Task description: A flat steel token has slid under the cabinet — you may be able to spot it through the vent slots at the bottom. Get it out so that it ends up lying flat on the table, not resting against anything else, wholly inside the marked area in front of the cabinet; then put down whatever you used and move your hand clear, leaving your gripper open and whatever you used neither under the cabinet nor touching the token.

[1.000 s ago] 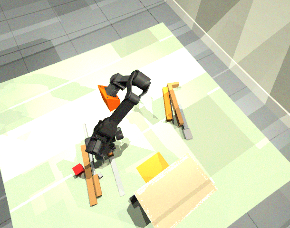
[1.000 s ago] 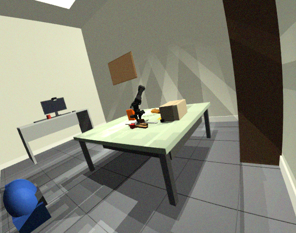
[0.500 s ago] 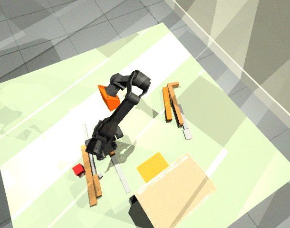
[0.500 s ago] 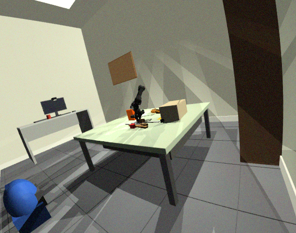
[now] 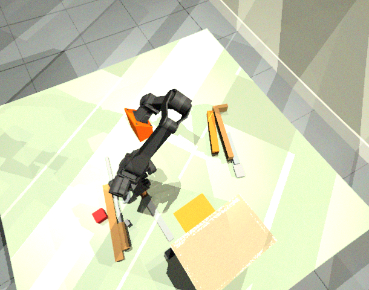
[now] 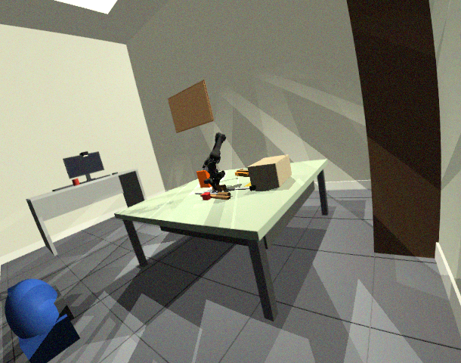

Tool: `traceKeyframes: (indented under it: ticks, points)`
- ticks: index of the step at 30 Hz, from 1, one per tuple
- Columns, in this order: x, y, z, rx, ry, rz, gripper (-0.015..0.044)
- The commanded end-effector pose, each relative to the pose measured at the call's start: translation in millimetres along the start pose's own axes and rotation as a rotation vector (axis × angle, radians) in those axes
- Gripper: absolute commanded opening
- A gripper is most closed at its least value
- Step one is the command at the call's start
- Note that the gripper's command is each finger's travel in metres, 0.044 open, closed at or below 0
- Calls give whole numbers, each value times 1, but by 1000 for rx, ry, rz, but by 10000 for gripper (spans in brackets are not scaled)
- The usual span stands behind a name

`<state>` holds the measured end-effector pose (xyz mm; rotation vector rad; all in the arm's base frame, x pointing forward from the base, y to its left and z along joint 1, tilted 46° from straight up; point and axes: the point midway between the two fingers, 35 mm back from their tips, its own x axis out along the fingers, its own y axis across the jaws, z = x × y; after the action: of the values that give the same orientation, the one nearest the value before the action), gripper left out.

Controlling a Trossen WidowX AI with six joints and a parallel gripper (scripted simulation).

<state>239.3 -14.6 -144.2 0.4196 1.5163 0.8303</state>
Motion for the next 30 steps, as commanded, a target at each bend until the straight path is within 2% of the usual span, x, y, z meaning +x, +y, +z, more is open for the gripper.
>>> traceKeyframes:
  ticks: [1, 10, 18, 22, 25, 30]
  points:
    - [-1, -1, 1, -40, -2, -3, 0]
    - [-1, 0, 1, -103, -2, -3, 0]
    - [0, 0, 0, -79, 0, 0, 200]
    - [0, 0, 0, -84, 0, 0, 200]
    - [0, 0, 0, -83, -2, -3, 270]
    - [1, 0, 0, -86, -2, -3, 270]
